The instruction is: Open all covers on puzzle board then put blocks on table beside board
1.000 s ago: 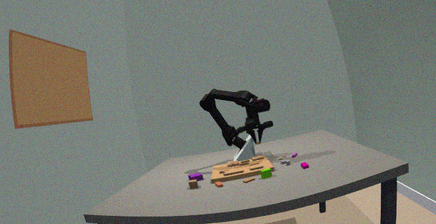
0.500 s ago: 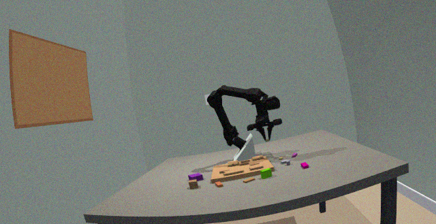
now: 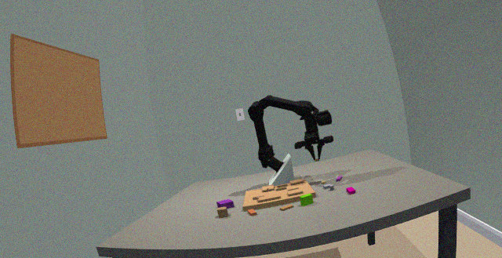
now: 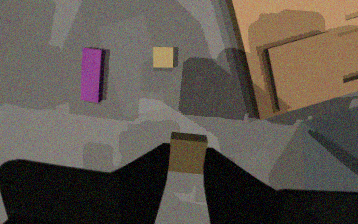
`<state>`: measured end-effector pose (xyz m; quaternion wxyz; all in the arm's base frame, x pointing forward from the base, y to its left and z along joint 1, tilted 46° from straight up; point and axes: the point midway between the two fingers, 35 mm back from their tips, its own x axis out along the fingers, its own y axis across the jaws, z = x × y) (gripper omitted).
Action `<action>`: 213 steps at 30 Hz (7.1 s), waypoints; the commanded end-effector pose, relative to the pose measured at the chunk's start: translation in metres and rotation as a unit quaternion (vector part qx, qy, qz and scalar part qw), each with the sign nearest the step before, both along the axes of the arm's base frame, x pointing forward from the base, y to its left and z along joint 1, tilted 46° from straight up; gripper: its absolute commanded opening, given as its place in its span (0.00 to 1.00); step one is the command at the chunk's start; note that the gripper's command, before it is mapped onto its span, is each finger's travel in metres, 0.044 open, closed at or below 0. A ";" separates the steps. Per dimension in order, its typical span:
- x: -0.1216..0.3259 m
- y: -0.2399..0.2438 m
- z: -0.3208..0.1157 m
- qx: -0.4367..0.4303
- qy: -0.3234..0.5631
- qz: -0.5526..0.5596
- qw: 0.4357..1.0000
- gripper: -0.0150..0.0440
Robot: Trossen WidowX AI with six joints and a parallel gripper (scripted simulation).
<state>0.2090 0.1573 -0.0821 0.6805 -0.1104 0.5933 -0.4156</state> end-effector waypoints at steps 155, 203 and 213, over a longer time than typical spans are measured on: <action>0.118 -0.128 0.093 0.040 0.305 0.342 0.888 0.25; 0.139 -0.278 0.153 0.028 0.522 0.521 0.674 0.25; 0.139 -0.282 0.149 0.027 0.522 0.521 0.674 0.25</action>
